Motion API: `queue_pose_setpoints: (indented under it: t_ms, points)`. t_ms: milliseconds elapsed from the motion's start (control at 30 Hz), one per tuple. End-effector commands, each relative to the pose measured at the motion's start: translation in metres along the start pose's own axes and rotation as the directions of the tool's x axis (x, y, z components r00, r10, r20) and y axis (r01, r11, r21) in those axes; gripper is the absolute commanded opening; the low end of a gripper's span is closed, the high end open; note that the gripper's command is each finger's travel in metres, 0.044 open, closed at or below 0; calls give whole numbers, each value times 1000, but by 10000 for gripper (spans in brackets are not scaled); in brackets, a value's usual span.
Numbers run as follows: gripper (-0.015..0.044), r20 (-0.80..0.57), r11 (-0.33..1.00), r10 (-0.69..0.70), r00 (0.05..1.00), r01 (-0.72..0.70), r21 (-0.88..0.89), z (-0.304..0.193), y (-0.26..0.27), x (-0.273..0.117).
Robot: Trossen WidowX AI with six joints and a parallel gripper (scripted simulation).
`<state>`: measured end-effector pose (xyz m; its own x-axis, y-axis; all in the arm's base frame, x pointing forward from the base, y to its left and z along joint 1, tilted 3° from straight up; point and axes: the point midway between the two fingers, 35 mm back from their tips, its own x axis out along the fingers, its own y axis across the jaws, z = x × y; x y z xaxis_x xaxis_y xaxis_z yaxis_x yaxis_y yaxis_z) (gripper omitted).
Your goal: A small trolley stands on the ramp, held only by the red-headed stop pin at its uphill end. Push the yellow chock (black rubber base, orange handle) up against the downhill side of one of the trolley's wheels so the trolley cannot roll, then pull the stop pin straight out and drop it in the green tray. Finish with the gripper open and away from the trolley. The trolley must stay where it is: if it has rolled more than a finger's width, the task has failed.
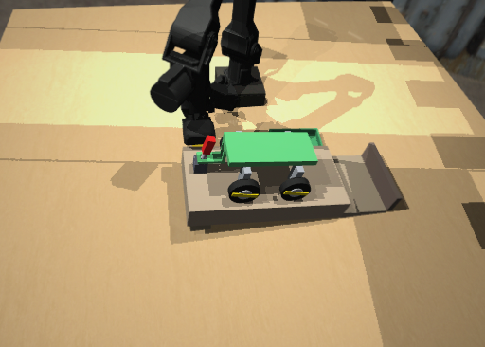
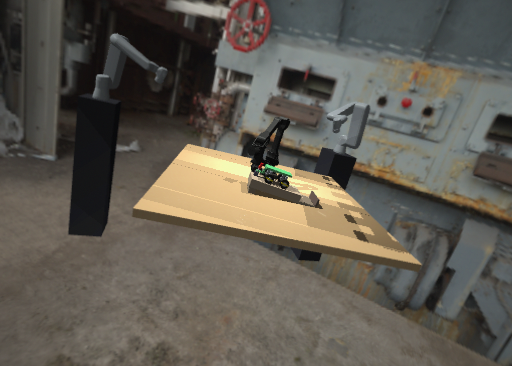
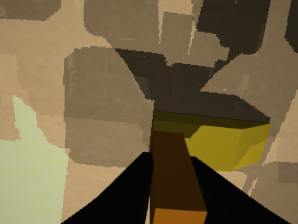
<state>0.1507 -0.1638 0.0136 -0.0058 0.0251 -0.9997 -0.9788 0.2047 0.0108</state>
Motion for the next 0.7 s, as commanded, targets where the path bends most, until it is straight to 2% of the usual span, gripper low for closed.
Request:
queue_pose_setpoints:
  t_ms: [0, 667]
  points:
    - [0, 1, 1000, -2, 1000, 2, 1, 0, -1, -8]
    - [0, 5, 1000, 0, 1000, 0, 3, 4, 7, -75]
